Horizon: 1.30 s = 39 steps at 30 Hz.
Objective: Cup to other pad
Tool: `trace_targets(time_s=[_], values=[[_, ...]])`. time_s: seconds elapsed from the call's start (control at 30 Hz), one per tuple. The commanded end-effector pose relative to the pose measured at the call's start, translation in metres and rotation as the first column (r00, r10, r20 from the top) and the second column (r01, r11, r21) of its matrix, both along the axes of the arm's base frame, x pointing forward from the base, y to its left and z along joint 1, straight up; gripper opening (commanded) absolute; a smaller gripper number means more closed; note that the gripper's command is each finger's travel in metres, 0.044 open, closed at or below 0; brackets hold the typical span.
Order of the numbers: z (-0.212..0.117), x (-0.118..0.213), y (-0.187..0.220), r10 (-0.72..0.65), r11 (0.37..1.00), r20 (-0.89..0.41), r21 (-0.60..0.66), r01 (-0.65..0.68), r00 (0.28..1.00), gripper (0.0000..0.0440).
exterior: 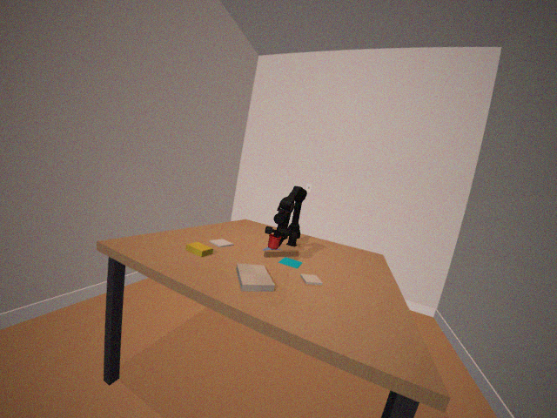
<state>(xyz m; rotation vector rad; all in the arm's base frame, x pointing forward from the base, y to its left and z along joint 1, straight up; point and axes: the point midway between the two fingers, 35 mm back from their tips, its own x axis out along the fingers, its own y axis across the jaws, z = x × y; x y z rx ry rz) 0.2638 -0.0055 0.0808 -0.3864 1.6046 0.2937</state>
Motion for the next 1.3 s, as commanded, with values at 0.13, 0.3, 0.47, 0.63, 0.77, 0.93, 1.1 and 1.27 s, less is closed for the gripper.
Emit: trace_targets(time_s=[0.13,0.3,0.47,0.63,0.77,0.93,1.1,1.27], values=[[0.02,0.017,0.013,0.041,0.999,0.053,0.012,-0.042,0.998,0.0],[0.03,0.027,0.025,0.061,0.998,0.085,0.017,-0.063,0.994,0.0],[0.036,0.037,0.039,0.082,0.996,0.118,0.023,-0.085,0.99,0.0],[0.04,0.047,0.057,0.102,0.994,0.153,0.03,-0.108,0.983,0.0],[0.041,0.055,0.072,0.118,0.991,0.179,0.036,-0.127,0.977,0.0],[0.04,0.063,0.091,0.137,0.988,0.207,0.043,-0.149,0.969,0.0],[0.035,0.068,0.112,0.154,0.984,0.228,0.051,-0.17,0.961,0.0],[0.027,0.071,0.13,0.166,0.981,0.242,0.055,-0.185,0.956,0.0]])
